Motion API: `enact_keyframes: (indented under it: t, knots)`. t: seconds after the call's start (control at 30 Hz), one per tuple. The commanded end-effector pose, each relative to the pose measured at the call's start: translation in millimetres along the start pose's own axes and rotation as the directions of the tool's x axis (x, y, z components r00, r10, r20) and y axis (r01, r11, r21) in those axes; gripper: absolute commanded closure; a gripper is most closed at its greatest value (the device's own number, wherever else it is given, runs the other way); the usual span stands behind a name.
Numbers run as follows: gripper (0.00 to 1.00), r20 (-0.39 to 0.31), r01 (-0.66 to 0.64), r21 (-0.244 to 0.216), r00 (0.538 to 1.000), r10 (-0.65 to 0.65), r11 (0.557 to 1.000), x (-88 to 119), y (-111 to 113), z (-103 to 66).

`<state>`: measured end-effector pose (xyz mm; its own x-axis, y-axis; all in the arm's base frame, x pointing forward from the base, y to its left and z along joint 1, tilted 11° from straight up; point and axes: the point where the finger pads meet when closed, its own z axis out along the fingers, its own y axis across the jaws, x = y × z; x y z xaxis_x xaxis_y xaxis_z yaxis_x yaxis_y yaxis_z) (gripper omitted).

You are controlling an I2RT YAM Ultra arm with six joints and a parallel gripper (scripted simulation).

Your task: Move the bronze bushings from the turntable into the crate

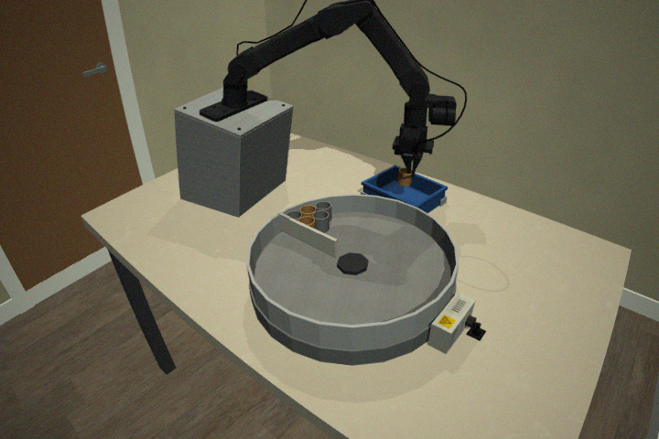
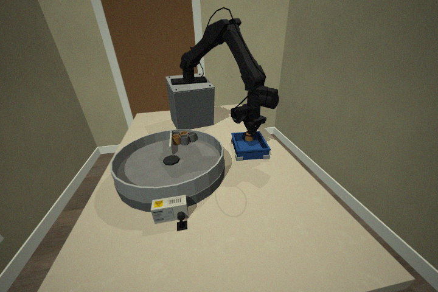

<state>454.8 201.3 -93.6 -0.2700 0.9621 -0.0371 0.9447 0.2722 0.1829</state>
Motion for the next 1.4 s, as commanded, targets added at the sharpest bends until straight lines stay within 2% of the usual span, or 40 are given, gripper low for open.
enact_keyframes:
  t: [0.0,0.67,0.83,0.9,1.07,1.17,1.37]
  knots:
    - [1.00,0.002,-0.005,-0.051,1.000,0.005,0.999,-3.0,20.1,-22.2]
    - [1.00,0.002,-0.005,-0.049,1.000,0.005,0.999,-3.1,19.4,-20.9]
    - [1.00,0.004,-0.004,-0.034,1.000,0.004,0.999,-3.5,15.4,-13.4]
    - [1.00,0.007,-0.003,-0.018,1.000,0.003,1.000,-4.0,10.7,-4.8]
    - [1.00,0.002,-0.006,-0.052,1.000,0.006,0.999,-4.1,20.1,-3.5]
    - [1.00,0.003,-0.006,-0.042,1.000,0.006,0.999,-4.7,17.1,6.1]
    - [1.00,0.002,-0.004,-0.042,1.000,0.004,0.999,-3.2,17.2,15.1]
